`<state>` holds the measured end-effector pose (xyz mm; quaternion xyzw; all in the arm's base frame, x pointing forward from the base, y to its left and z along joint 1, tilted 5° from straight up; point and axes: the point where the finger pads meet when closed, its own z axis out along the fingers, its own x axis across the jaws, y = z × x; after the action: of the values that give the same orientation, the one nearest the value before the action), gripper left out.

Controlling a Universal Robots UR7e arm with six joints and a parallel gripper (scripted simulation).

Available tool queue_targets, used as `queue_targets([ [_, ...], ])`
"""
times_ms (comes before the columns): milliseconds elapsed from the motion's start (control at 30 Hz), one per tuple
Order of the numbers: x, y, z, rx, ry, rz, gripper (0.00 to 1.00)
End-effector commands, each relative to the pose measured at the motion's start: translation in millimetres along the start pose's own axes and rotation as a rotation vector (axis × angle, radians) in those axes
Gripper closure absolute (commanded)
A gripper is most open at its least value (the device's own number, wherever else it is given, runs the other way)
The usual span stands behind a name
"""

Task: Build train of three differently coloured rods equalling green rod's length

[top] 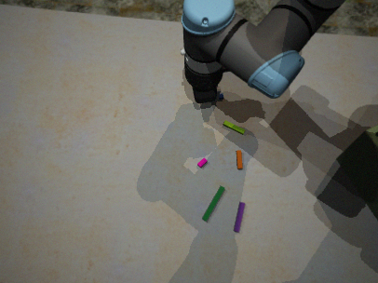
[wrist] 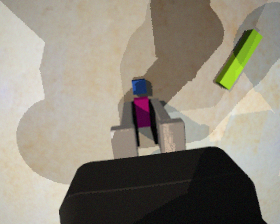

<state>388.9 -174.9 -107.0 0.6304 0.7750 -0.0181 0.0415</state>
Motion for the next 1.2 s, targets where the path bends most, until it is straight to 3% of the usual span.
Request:
queue_targets([
  [0,-0.3,0.3,3.4,-0.001,-0.001,0.000,0.76],
  [1167,-0.3,0.3,9.4,-0.001,-0.001,0.000,0.76],
])
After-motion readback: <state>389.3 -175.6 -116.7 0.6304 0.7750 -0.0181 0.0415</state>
